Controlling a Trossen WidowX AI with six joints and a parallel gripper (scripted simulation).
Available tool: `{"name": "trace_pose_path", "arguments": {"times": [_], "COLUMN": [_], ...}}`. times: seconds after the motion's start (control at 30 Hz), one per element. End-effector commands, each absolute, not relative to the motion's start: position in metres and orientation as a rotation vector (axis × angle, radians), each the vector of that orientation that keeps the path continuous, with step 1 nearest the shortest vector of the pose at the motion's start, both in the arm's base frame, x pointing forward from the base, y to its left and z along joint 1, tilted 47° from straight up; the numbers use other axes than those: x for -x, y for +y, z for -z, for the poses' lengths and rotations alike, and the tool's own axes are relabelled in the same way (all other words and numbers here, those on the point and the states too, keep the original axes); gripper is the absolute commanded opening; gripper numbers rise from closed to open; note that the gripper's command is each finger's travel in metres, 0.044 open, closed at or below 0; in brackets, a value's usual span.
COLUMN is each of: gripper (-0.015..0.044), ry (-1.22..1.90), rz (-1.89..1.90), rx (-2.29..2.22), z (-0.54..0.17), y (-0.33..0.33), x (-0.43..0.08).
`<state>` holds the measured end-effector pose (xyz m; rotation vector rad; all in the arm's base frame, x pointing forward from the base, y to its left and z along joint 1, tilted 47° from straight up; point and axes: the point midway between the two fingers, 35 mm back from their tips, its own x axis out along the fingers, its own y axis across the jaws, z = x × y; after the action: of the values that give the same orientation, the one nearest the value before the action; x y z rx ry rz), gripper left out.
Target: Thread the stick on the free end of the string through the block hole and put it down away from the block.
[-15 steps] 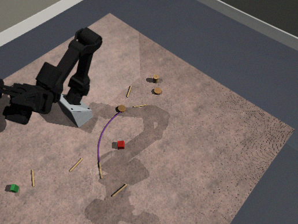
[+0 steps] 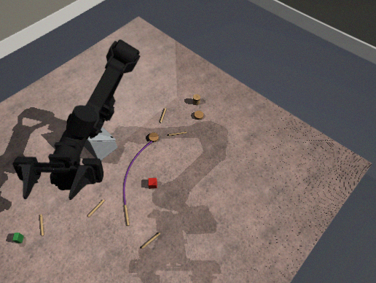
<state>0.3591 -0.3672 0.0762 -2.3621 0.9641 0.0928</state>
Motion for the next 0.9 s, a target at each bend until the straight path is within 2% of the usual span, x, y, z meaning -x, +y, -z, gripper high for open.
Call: {"name": "trace_pose_path", "arguments": {"times": [0.0, 0.2, 0.37, 0.6, 0.87], "gripper": [0.044, 0.044, 0.044, 0.044, 0.044], "ry": [0.809, 0.582, 0.449, 0.372, 0.44], "rz": [-0.272, -0.618, -0.902, -1.265, -1.601], "rx": [2.263, 2.014, 1.747, 1.318, 0.792], "z": [-0.054, -0.015, 0.006, 0.01, -0.021], "y": [-0.326, -0.236, -0.152, -0.041, 0.059], "x": [-0.384, -0.407, -0.403, -0.365, -0.298]}}
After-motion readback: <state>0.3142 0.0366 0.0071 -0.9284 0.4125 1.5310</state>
